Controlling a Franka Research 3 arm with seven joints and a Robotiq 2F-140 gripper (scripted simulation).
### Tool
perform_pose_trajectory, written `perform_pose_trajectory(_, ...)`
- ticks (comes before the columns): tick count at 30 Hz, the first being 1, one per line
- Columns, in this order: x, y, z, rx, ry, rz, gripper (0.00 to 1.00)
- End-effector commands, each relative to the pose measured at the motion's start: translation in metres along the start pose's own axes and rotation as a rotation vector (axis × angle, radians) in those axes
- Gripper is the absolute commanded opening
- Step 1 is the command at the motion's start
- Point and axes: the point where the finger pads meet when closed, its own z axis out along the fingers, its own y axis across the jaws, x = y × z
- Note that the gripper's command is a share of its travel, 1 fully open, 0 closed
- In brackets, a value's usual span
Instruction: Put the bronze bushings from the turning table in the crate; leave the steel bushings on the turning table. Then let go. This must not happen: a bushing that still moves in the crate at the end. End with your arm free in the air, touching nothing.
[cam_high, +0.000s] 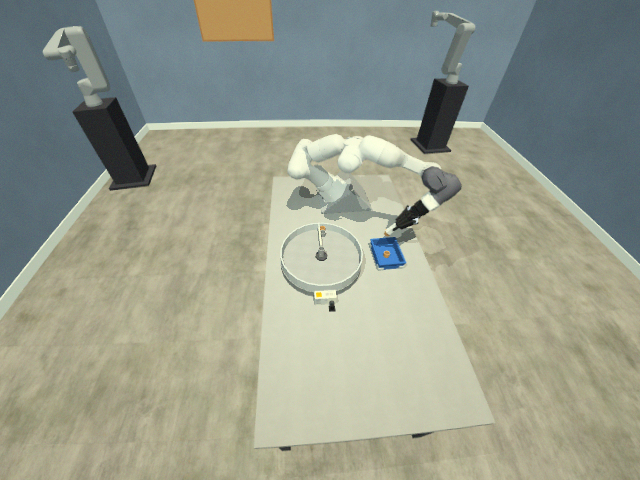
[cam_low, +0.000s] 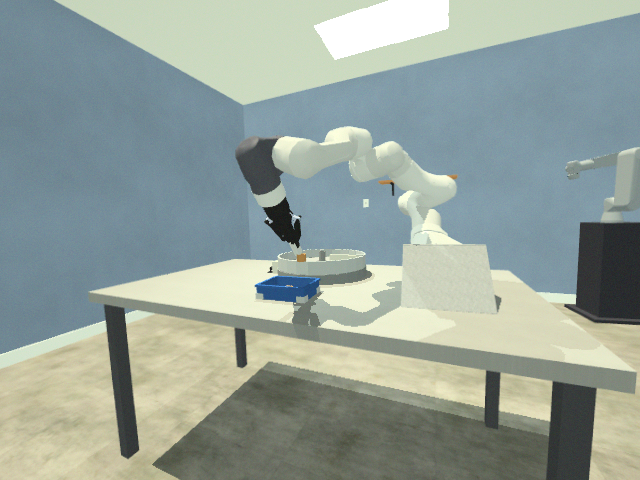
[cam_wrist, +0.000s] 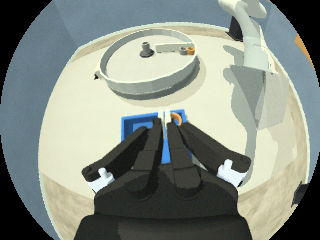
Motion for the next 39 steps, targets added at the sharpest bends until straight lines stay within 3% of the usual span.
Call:
perform_pose_trajectory(1,-0.016,-0.002,0.015,0.005,-0.009,0.008,0.0)
perform_pose_trajectory(12,-0.046,-0.002,0.049,0.005,-0.009,0.008,0.0)
perform_pose_trajectory(39,-0.047,-0.002,0.05,0.005,-0.009,0.008,0.0)
